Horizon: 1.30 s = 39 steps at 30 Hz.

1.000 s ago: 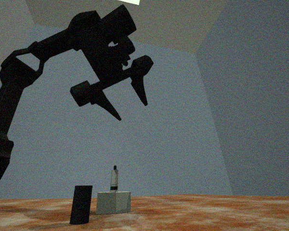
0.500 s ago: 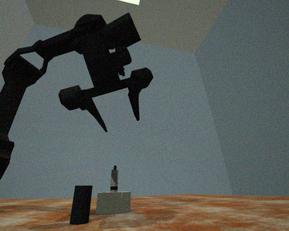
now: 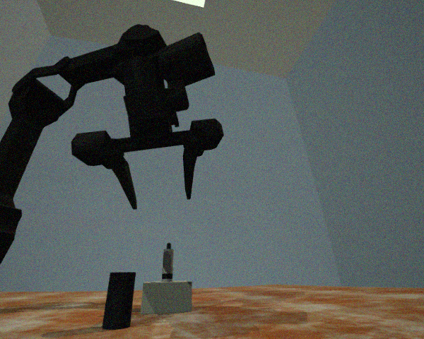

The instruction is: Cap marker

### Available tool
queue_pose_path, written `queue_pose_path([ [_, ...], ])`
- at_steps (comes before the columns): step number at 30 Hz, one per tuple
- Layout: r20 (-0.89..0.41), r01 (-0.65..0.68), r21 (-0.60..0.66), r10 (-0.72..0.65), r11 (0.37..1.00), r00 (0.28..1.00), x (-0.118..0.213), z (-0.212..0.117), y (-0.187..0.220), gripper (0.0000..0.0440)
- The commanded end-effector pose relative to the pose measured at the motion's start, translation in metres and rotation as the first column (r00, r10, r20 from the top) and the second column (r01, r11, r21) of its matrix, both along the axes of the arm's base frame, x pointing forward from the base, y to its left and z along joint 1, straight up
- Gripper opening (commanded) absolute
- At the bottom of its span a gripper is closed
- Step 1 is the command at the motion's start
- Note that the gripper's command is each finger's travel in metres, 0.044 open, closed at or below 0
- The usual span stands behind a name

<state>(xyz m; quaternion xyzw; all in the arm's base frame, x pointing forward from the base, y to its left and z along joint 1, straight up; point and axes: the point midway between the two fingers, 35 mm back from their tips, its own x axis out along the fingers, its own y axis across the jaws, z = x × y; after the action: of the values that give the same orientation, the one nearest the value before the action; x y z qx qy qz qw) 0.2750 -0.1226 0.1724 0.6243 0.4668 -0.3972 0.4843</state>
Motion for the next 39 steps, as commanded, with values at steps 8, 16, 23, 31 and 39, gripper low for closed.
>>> queue_pose_path([
  [8, -0.117, -0.026, -0.02, 0.024, 0.999, 0.993, -0.009, -0.02, -0.002, 0.0326],
  [16, -0.193, -0.055, -0.038, 0.047, 0.998, 0.98, -0.013, -0.033, -0.003, 0.0324],
  [23, -0.251, -0.088, -0.053, 0.072, 0.995, 0.965, -0.016, -0.044, -0.001, 0.0321],
  [31, -0.306, -0.132, -0.066, 0.106, 0.989, 0.946, -0.018, -0.056, 0.003, 0.0316],
  [39, -0.346, -0.178, -0.069, 0.144, 0.982, 0.927, -0.02, -0.07, 0.007, 0.0307],
])
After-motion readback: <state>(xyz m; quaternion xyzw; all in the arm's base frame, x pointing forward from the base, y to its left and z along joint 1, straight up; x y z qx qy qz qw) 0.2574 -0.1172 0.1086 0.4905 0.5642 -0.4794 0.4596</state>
